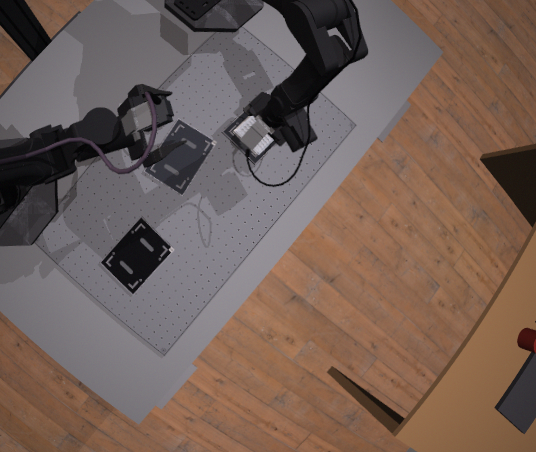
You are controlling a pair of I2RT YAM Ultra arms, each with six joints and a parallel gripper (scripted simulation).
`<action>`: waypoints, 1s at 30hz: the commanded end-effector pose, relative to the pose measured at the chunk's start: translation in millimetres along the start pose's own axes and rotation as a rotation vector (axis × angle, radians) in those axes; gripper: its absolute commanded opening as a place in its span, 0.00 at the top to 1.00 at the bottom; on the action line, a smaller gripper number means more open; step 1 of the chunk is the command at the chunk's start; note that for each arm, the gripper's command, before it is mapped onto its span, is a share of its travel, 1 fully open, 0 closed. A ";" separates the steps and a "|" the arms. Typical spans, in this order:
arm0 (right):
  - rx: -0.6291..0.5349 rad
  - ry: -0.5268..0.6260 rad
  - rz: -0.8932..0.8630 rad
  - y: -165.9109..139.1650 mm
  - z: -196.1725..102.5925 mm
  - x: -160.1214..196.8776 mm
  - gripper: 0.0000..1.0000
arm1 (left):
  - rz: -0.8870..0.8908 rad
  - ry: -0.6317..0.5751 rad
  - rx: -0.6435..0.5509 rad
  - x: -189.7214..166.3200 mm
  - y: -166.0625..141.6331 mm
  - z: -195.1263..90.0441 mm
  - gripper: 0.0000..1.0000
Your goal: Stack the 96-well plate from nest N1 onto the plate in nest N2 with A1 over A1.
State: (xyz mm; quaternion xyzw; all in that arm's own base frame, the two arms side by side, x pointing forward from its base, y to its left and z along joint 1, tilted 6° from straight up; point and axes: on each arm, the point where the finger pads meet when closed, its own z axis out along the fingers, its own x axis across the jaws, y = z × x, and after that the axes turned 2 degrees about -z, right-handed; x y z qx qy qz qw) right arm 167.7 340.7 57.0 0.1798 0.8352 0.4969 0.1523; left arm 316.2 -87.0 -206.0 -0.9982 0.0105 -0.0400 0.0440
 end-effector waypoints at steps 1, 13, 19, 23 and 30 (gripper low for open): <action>-0.024 -0.003 0.005 5.6 0.3 0.7 0.00 | 0.015 0.008 0.002 -2.6 0.8 2.8 0.21; -0.024 -0.003 0.005 5.6 0.3 0.7 0.00 | 0.003 0.012 0.002 3.6 -0.4 26.9 0.21; -0.024 -0.003 0.005 5.6 0.3 0.7 0.00 | -0.002 0.000 0.008 0.2 0.2 11.9 0.21; -0.024 -0.003 0.005 5.6 0.3 0.7 0.00 | 0.005 -0.001 0.004 0.4 1.1 8.8 0.21; -0.024 -0.003 0.005 5.6 0.3 0.7 0.00 | 0.002 -0.014 0.015 -5.5 -1.0 4.2 0.21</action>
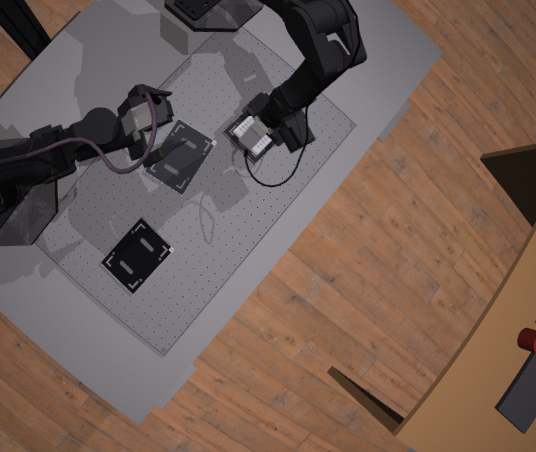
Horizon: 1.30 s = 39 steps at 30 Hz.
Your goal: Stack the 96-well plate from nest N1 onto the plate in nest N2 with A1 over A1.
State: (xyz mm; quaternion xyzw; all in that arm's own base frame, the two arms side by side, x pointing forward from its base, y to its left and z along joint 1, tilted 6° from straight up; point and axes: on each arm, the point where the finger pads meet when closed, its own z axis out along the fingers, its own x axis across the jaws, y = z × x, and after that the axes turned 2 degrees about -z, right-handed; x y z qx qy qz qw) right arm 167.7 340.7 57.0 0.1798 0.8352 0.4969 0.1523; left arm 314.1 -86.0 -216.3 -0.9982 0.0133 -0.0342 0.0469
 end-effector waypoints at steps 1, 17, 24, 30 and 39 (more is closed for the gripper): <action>-0.024 -0.003 0.005 5.6 0.3 0.7 0.00 | -0.003 -0.003 0.010 -3.2 -1.0 -6.9 0.21; -0.024 -0.003 0.005 5.6 0.3 0.7 0.00 | 0.001 0.003 0.004 -5.0 0.0 -18.3 0.21; -0.024 -0.003 0.005 5.6 0.3 0.7 0.00 | 0.001 0.003 0.004 -5.0 0.0 -18.3 0.21; -0.024 -0.003 0.005 5.6 0.3 0.7 0.00 | -0.002 0.016 -0.001 0.7 0.1 -16.3 0.21; -0.024 -0.003 0.005 5.6 0.3 0.7 0.00 | 0.003 0.035 -0.015 8.1 3.0 -7.8 0.21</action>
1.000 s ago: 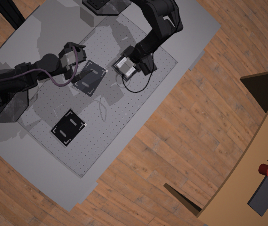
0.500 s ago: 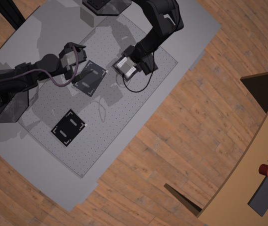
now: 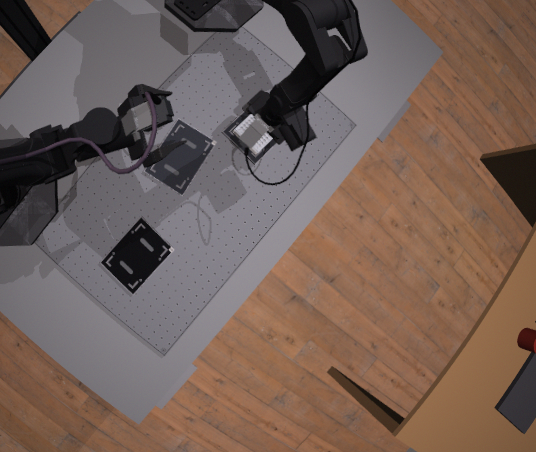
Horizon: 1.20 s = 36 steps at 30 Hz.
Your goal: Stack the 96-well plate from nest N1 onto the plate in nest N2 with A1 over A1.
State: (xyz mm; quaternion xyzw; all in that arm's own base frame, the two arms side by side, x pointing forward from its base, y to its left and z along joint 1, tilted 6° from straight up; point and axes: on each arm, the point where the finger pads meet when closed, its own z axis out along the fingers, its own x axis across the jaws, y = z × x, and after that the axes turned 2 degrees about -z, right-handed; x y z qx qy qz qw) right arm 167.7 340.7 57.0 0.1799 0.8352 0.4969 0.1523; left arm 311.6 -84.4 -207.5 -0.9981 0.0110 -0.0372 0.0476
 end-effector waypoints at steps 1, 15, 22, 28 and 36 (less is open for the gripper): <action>-0.024 -0.003 0.005 5.6 0.3 0.7 0.00 | 0.009 0.031 -0.018 10.4 5.9 2.6 0.21; -0.024 -0.003 0.005 5.6 0.3 0.7 0.00 | 0.005 0.001 -0.010 3.6 4.0 16.1 0.21; -0.024 -0.003 0.005 5.6 0.3 0.7 0.00 | 0.006 -0.012 -0.004 -4.7 0.8 7.8 0.21; -0.024 -0.003 0.005 5.6 0.3 0.7 0.00 | 0.006 -0.022 -0.002 -5.5 0.4 2.6 0.21; -0.024 -0.003 0.005 5.6 0.3 0.7 0.00 | 0.007 -0.027 0.002 -5.7 1.3 -4.4 0.21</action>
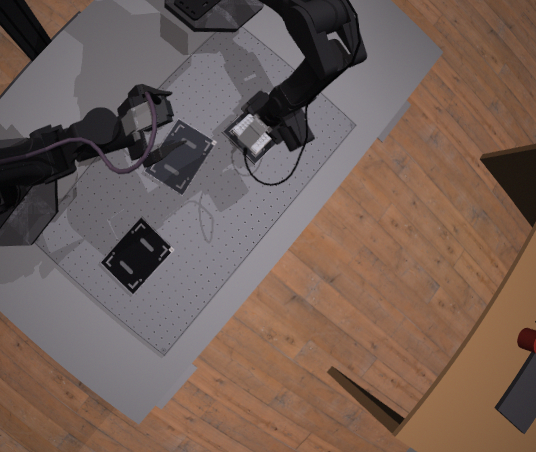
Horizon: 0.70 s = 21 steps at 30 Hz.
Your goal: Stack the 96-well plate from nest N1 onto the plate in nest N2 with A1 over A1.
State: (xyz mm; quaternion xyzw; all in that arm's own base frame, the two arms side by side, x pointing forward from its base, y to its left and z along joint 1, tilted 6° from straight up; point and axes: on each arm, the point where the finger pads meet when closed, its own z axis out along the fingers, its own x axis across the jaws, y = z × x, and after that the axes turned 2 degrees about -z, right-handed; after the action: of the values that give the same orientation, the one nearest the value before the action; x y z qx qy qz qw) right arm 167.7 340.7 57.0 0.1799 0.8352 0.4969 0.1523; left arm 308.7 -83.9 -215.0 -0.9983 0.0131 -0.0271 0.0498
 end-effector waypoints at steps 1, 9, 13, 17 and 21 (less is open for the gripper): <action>-0.024 -0.003 0.005 5.6 0.3 0.7 0.00 | 0.002 -0.007 -0.002 -2.2 1.4 -12.8 0.21; -0.024 -0.003 0.005 5.6 0.3 0.7 0.00 | 0.003 0.001 -0.005 0.7 2.8 -17.2 0.21; -0.024 -0.003 0.005 5.6 0.3 0.7 0.00 | 0.002 0.014 -0.009 4.0 3.8 -17.3 0.21; -0.024 -0.003 0.005 5.6 0.3 0.7 0.00 | 0.002 0.014 -0.009 4.0 3.8 -17.3 0.21; -0.024 -0.003 0.005 5.6 0.3 0.7 0.00 | 0.002 0.014 -0.009 4.0 3.8 -17.3 0.21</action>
State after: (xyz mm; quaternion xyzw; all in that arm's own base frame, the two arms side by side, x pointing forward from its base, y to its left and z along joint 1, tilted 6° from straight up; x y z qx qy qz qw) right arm 167.7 340.7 57.0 0.1799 0.8352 0.4969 0.1523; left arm 313.3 -85.5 -206.8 -0.9982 0.0125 -0.0321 0.0481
